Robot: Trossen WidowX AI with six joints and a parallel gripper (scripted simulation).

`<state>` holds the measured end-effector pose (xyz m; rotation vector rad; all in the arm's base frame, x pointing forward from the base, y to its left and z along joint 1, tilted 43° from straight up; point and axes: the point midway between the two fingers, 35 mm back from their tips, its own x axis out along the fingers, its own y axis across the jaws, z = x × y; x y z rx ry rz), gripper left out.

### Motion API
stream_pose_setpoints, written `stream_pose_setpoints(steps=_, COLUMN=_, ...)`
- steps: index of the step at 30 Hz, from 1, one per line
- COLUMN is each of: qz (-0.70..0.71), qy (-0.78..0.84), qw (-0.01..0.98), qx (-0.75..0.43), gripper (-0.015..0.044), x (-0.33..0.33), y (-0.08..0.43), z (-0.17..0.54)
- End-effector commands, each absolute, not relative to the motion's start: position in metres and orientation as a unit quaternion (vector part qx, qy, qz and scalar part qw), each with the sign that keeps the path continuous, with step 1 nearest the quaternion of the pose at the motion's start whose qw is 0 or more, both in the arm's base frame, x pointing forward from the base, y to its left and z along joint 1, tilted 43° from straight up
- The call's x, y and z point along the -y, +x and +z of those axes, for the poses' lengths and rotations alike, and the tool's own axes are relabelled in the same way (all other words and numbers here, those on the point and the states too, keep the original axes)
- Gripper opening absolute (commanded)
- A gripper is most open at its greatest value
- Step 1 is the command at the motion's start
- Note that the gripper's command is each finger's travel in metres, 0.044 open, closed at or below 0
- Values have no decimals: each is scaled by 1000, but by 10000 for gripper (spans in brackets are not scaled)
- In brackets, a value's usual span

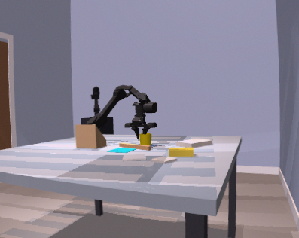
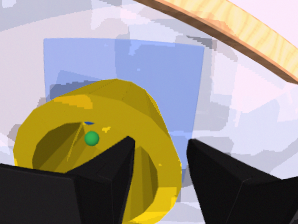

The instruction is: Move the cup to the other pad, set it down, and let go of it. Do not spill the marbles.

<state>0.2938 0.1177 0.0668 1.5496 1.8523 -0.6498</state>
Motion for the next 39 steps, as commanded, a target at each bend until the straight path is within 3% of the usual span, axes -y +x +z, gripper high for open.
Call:
stream_pose_setpoints(steps=1, qz=-246, qy=588, qw=315, qx=-703, gripper=127, x=-118, y=294, z=67)
stream_pose_setpoints(steps=19, qz=-246, qy=588, qw=315, qx=-703, gripper=0, x=-118, y=294, z=67)
stream_pose_setpoints(steps=39, qz=-247, qy=589, qw=313, qx=-703, gripper=0, x=-86, y=301, z=101)
